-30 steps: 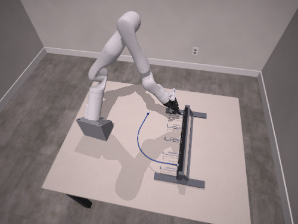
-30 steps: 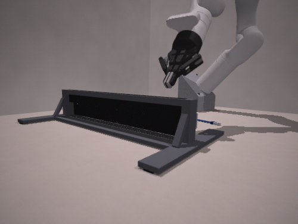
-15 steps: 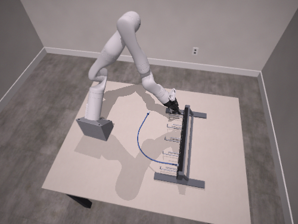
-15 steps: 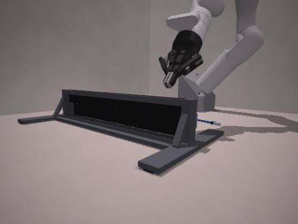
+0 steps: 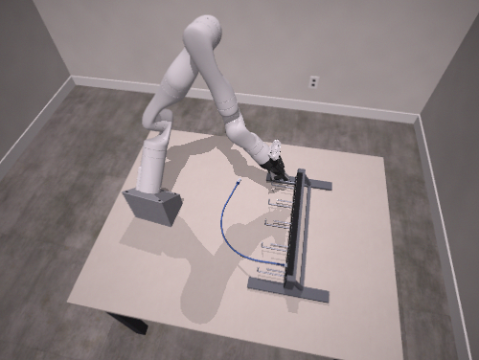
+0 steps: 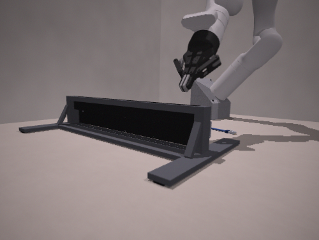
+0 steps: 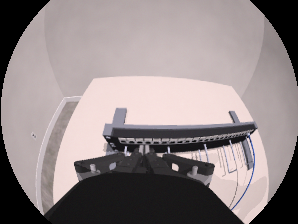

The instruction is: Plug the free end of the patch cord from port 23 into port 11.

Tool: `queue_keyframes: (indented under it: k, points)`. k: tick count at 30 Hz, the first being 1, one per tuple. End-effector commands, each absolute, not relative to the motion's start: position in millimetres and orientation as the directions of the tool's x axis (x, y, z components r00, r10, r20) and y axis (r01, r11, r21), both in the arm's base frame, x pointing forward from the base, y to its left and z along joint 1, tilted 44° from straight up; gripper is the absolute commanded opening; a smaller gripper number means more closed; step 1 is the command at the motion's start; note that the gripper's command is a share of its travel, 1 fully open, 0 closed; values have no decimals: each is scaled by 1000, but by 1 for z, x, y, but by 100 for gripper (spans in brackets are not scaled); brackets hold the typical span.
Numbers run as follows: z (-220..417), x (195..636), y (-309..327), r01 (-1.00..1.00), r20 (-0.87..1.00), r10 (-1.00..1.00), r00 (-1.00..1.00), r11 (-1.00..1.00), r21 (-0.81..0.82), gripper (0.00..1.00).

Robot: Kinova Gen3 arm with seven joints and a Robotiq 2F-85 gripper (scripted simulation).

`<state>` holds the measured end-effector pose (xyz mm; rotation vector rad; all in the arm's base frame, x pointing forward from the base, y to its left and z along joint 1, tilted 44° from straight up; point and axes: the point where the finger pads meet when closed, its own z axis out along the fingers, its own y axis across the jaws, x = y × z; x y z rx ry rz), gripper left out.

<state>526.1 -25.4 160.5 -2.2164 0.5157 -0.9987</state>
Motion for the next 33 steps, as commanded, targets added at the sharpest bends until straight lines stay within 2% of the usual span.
queue_keyframes:
  k: [1,33]
  points:
    - [166,519,-37,-95,519,-584,624,-717,-691,0]
    - [219,437,-77,-95,519,-584,624,-717,-691,0]
